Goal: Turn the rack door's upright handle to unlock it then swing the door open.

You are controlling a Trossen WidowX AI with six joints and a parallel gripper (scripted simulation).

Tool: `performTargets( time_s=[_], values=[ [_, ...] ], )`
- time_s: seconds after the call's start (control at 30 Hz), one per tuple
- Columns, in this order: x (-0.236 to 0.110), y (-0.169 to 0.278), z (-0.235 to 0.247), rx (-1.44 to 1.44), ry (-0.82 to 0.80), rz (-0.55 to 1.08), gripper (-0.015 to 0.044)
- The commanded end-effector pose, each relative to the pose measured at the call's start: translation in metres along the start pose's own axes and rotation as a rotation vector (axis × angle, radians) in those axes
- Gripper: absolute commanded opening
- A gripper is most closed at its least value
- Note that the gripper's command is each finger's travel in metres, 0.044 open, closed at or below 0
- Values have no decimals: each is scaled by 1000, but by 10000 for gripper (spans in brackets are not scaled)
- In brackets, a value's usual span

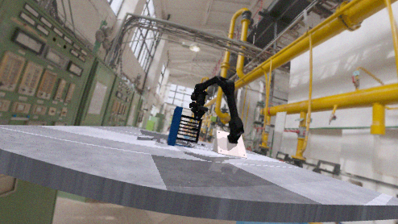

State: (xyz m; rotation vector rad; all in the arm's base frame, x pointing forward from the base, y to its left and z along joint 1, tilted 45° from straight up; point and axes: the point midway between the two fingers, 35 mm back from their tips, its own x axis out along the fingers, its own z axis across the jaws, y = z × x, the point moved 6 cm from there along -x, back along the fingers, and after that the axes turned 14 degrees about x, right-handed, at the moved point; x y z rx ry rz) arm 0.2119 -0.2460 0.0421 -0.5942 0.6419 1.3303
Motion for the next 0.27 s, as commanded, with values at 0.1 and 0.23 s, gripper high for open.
performTargets(
  time_s=[0.1, 0.23],
  values=[
    [-10, 0, -1, -3, 2, 3, 280],
    [-15, 0, -1, -3, 2, 3, 280]
  ],
)
